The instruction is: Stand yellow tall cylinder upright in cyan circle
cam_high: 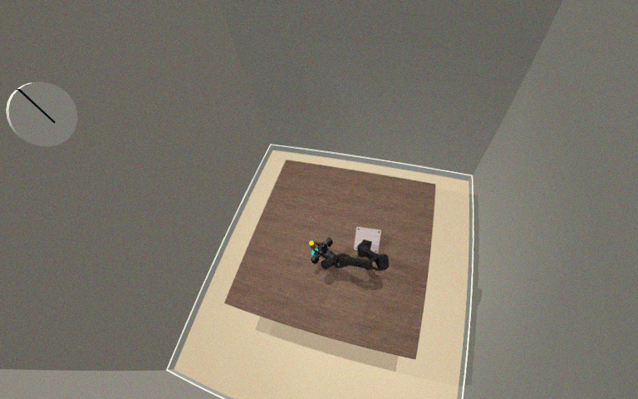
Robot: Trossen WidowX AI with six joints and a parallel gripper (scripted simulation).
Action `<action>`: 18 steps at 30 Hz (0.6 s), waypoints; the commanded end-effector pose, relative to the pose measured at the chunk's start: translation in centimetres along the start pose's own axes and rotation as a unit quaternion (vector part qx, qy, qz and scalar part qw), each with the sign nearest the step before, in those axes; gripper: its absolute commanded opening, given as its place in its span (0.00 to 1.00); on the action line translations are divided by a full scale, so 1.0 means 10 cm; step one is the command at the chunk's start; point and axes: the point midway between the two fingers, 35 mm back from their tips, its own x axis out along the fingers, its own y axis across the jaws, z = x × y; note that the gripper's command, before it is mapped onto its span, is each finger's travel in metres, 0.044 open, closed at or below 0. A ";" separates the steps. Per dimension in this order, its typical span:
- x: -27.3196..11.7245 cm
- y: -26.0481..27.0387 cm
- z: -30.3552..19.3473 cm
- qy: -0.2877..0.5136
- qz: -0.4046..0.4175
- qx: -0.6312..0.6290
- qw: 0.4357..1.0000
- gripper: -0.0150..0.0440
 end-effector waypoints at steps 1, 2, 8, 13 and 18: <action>-0.02 -0.01 0.01 -0.010 0.003 0.009 1.000 0.43; -0.02 -0.01 0.01 -0.010 0.003 0.009 1.000 0.43; -0.02 -0.01 0.01 -0.010 0.003 0.009 1.000 0.43; -0.02 -0.01 0.01 -0.010 0.003 0.009 1.000 0.43; -0.01 -0.01 -0.02 -0.010 0.003 0.009 1.000 0.43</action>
